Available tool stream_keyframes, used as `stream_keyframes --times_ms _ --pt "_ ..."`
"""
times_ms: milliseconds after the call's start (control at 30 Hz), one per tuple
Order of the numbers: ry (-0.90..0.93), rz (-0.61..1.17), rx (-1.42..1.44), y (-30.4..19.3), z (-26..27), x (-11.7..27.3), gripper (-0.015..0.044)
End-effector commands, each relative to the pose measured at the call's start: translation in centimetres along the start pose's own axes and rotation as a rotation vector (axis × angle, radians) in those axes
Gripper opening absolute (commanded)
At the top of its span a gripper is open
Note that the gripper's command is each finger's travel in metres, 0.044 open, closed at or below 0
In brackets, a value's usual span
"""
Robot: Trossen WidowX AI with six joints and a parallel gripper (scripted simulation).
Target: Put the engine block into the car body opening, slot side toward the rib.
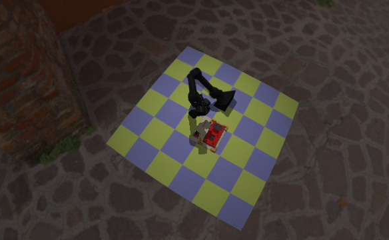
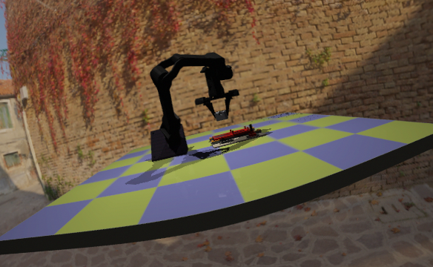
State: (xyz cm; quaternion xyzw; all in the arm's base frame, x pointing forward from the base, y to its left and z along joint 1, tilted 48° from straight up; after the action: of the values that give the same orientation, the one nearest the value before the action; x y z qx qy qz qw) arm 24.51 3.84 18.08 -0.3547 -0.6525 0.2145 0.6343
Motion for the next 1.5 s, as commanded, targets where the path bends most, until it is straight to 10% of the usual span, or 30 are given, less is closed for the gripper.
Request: stream_keyframes --times_ms 0,600,1467 --pt "0.004 0.003 -0.005 -0.1 0.2 1.2 0.0" --pt "0.0 -0.067 -0.006 -0.7 0.2 -0.6 0.0" --pt "-0.078 -0.719 -0.006 -7.0 0.9 -3.1 0.0"
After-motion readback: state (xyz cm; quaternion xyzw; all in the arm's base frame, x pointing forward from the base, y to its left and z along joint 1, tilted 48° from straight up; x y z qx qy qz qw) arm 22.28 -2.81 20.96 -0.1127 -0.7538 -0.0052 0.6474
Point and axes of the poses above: the point midway between the two fingers, 35 mm back from their tips, its own x axis back along the fingers, its own z axis across the jaws, y = z × x, the point moved 7 cm from there along x, back along the fingers, and after that the axes turned 6 degrees about x, right-handed, at the moved point
